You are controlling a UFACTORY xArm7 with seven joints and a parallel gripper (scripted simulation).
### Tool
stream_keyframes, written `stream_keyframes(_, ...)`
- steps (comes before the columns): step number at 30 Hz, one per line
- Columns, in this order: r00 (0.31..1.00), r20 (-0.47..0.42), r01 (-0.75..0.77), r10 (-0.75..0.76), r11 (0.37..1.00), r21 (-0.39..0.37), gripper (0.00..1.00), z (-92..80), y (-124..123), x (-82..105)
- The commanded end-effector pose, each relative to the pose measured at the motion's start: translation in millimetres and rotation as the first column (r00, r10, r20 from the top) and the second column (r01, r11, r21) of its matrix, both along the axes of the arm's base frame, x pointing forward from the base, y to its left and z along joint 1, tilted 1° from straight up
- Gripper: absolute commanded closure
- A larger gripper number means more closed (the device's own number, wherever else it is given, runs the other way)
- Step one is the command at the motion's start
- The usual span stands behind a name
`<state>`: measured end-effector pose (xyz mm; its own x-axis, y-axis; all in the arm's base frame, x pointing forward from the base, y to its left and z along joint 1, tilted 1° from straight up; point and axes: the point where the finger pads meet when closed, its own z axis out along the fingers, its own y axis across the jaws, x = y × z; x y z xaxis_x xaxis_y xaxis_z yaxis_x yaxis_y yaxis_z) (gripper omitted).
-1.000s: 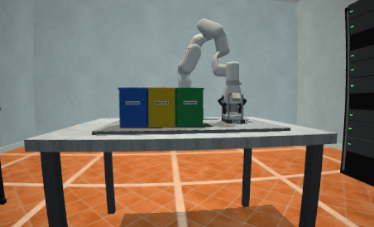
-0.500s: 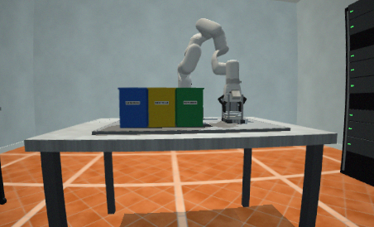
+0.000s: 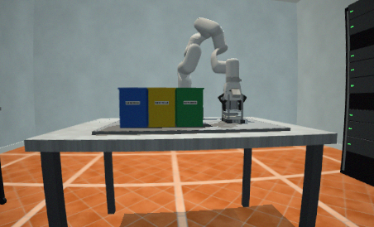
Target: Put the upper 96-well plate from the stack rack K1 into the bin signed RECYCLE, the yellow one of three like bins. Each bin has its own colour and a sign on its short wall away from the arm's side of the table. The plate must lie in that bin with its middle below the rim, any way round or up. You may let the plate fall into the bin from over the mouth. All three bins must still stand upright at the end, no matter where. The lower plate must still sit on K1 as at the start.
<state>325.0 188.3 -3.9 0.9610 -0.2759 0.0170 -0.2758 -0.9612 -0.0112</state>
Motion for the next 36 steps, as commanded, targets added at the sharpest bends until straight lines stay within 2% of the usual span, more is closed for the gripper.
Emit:
stream_keyframes(1,1.000,0.002,0.000,0.000,1.000,0.001,1.00,1.8,1,1.0)
stream_keyframes(7,1.000,0.002,0.000,0.000,1.000,0.001,1.00,1.8,1,1.0)
stream_keyframes(36,1.000,0.002,0.000,0.000,1.000,0.001,1.00,43.4,0,0.2)
